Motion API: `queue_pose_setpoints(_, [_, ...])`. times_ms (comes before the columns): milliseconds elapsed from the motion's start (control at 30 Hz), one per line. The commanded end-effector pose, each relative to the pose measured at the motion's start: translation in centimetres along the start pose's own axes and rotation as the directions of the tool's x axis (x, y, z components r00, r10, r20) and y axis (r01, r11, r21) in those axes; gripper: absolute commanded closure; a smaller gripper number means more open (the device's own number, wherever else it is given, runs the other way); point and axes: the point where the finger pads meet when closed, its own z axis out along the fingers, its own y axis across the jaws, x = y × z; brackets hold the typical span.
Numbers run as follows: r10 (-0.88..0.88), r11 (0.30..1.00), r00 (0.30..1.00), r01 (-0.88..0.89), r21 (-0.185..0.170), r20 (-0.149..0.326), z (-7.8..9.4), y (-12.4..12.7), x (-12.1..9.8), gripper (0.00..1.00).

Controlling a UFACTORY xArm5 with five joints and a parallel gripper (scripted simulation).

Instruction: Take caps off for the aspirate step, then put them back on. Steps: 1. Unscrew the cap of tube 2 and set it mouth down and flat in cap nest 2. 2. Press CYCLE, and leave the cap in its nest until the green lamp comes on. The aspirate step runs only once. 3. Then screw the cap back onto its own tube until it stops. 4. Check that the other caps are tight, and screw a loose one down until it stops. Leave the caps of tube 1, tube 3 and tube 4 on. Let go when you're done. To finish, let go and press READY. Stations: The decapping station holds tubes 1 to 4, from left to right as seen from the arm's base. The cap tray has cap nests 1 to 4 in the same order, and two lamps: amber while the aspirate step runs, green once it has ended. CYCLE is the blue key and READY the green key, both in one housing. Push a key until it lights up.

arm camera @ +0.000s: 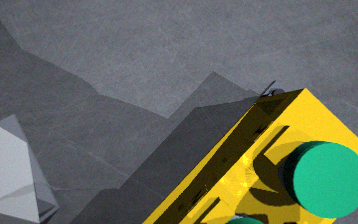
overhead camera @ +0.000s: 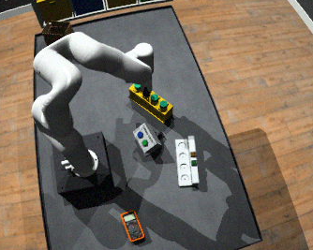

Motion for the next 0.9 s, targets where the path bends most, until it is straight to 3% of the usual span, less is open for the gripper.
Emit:
queue_pose_setpoints(0, [-0.024, 1.0, 1.0, 0.024, -0.001, 0.005, -0.09, 0.1, -0.07, 0.54])
queue_pose_setpoints(400, [-0.024, 1.0, 1.0, 0.024, -0.001, 0.005, -0.09, 0.1, -0.07, 0.54])
queue_pose_setpoints(500, [0.224, 0.975, 0.975, -0.224, -0.002, 0.005, -0.08, 0.1, -0.07, 0.54])
queue_pose_setpoints(633, [0.374, 0.927, 0.927, -0.374, -0.003, 0.004, -0.08, 0.1, -0.07, 0.54])
queue_pose_setpoints(867, [0.639, 0.769, 0.769, -0.639, -0.004, 0.003, -0.08, 0.1, -0.07, 0.54])
